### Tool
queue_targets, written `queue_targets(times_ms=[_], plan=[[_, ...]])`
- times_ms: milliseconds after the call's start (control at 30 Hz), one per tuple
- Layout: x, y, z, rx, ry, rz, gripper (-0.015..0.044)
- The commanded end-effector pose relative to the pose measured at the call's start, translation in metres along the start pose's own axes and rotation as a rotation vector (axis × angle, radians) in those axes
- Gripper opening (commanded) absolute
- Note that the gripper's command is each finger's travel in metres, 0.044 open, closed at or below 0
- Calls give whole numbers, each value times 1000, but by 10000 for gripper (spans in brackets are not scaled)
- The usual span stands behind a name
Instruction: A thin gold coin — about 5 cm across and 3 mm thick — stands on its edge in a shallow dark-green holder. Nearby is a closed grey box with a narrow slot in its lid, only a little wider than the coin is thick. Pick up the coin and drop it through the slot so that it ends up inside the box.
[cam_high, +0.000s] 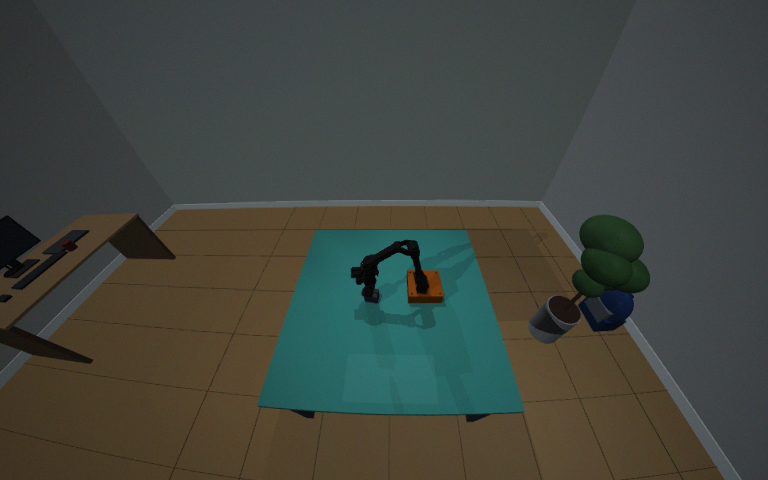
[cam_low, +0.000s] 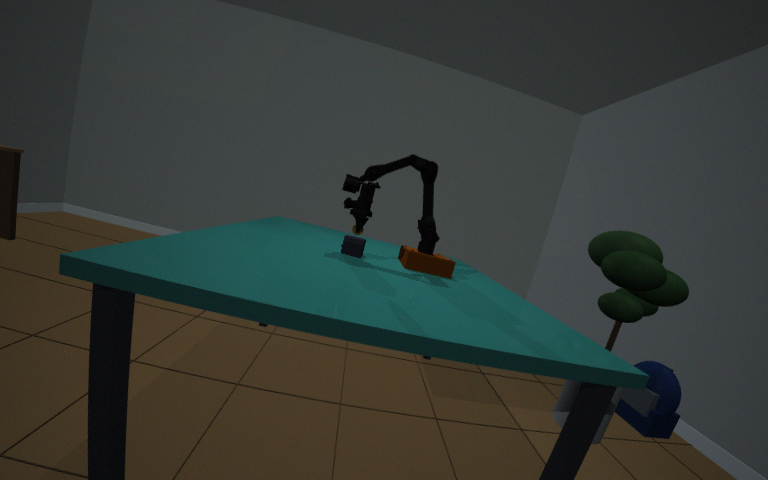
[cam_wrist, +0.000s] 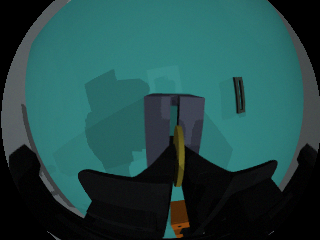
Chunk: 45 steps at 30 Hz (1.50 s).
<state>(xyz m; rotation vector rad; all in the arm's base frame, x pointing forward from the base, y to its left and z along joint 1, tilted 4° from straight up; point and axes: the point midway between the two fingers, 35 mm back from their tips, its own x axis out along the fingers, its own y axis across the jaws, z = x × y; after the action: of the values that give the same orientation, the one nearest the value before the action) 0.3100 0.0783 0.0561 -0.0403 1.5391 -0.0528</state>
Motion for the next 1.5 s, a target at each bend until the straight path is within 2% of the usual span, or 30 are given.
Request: queue_targets(times_ms=[0, 567, 767, 1067, 1333, 1400, 1467], plan=[[3, 0, 0, -5, 2, 0, 0], [11, 0, -1, -5, 2, 0, 0], [9, 0, 0, -1, -1, 0, 157], [9, 0, 0, -1, -1, 0, 161], [-12, 0, 1, -1, -2, 0, 371], [-31, 0, 0, -2, -1, 1, 423], [-50, -1, -3, -3, 1, 1, 440]])
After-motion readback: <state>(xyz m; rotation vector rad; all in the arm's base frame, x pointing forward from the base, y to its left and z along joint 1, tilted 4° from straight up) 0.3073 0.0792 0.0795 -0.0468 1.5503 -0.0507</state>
